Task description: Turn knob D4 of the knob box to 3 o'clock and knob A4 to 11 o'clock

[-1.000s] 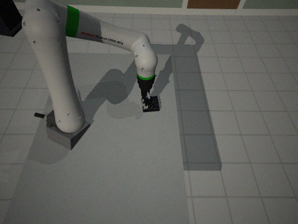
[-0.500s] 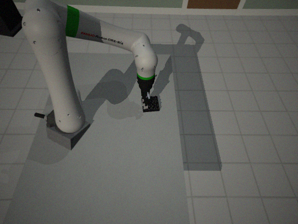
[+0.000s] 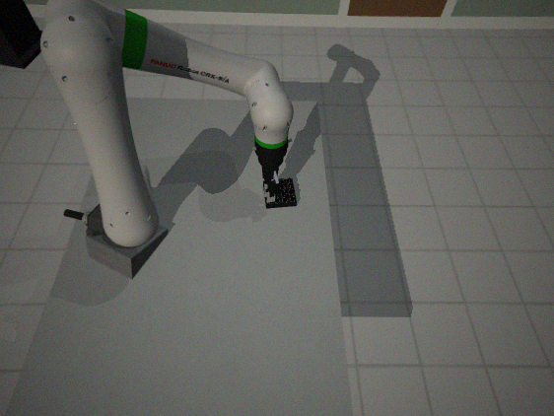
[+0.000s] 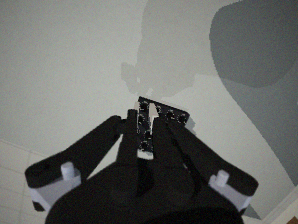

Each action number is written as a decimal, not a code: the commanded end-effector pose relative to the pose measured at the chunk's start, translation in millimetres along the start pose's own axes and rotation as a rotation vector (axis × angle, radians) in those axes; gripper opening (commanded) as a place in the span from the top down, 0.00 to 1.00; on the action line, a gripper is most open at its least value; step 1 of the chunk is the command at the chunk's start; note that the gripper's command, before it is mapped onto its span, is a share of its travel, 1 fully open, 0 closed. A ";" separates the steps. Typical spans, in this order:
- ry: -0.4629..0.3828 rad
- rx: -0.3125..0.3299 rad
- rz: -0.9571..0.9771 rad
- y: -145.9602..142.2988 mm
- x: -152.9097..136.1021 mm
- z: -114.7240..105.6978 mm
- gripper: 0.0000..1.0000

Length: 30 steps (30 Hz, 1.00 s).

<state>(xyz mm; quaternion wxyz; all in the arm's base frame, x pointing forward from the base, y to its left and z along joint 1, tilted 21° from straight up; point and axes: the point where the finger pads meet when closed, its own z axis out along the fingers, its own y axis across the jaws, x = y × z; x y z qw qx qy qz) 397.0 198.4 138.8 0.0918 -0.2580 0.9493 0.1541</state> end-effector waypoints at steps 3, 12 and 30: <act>0.000 0.000 0.000 -0.1 -0.2 0.9 0.88; 0.000 0.000 0.000 -0.1 -0.2 5.6 0.88; 0.000 0.000 0.000 -0.1 -0.2 13.8 0.88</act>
